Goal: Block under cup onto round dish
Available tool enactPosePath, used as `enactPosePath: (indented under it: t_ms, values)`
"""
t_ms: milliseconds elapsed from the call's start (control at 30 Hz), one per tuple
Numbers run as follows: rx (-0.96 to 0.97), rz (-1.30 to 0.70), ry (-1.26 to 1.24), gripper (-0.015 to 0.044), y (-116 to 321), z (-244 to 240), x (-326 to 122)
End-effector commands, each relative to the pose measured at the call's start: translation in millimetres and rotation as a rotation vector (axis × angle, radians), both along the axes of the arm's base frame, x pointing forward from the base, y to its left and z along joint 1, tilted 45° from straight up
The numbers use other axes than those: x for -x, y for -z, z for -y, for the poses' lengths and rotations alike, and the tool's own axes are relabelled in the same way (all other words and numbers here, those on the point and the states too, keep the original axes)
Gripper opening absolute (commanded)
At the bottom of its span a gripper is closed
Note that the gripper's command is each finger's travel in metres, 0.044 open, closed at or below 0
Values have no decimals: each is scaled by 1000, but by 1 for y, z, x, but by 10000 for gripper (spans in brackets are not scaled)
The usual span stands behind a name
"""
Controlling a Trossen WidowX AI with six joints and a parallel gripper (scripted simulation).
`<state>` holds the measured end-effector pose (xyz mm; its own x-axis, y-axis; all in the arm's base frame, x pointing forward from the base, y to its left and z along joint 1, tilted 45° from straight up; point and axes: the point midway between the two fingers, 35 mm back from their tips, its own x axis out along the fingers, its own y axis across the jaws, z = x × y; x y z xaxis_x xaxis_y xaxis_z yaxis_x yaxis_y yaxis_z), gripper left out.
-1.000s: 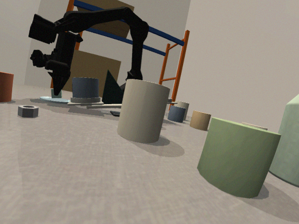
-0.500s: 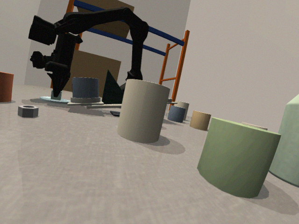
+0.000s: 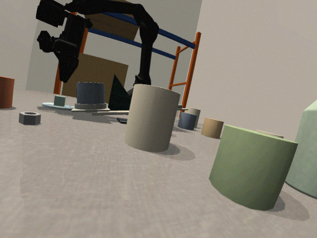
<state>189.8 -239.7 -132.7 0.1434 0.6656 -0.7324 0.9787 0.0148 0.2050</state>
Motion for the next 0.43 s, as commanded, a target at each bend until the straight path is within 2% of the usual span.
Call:
enactPosePath:
  t_ms: [0,400]
  values:
    - [0,-2,-1,440,-21,18,7]
    - [1,-2,2,440,-29,25,9]
